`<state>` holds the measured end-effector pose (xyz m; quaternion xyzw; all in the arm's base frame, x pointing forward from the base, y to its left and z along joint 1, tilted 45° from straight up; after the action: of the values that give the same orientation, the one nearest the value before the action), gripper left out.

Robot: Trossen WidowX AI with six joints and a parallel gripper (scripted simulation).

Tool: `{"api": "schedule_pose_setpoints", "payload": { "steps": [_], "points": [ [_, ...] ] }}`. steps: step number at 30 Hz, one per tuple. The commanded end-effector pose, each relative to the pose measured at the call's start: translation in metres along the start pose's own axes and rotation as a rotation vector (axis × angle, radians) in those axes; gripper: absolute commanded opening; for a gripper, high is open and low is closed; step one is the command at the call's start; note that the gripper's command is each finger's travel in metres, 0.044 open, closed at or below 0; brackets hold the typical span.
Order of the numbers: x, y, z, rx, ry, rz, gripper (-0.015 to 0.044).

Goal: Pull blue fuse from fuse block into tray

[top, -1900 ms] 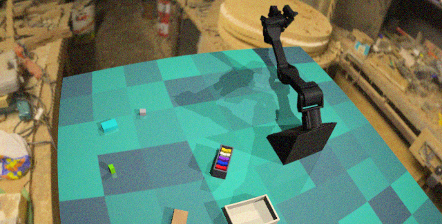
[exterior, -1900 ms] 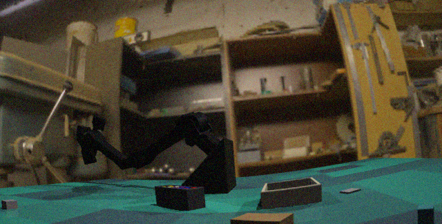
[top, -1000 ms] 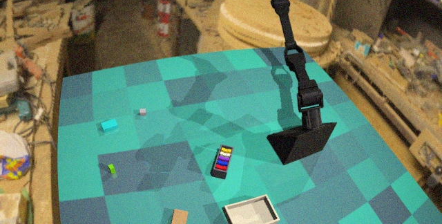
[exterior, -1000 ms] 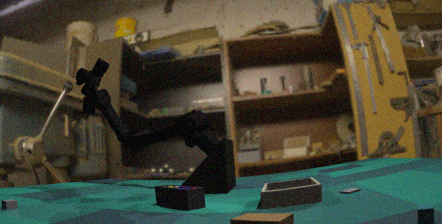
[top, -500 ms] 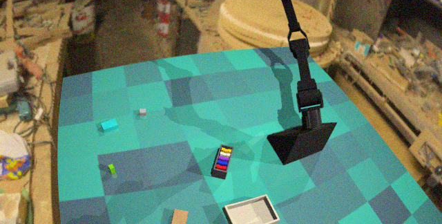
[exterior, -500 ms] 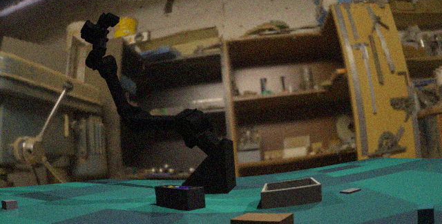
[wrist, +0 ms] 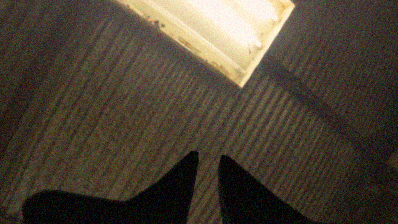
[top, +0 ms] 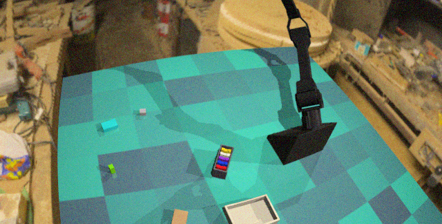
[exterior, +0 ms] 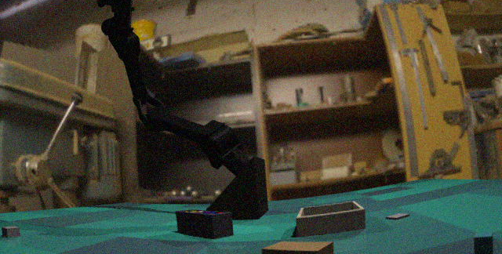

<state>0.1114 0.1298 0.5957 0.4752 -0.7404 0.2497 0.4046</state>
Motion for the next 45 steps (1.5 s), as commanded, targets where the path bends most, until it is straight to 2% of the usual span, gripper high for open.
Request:
{"api": "schedule_pose_setpoints", "payload": {
  "steps": [1,13,22,35,45],
  "points": [
    [-0.038,-0.025,-0.014,-0.107,0.119,0.024,0.0063],
    [-0.151,-0.102,-0.019,-0.439,0.501,0.147,0.0063],
    [-0.246,-0.164,0.016,-0.687,0.895,0.185,0.0063],
    [-0.356,-0.221,0.118,-0.918,1.578,0.285,0.0063],
    [-0.416,-0.226,0.227,-0.893,2.271,0.337,0.0063]
  ]
}}
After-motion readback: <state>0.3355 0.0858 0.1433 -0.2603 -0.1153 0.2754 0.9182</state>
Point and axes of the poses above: the point midway between the two fingers, 35 mm back from their tips, its own z axis back along the fingers, its own x axis across the jaws, y = z × x, the point moved 8 cm from there along z, back along the fingers, and after that the axes turned 10 degrees about -z, right-handed, at the moved point
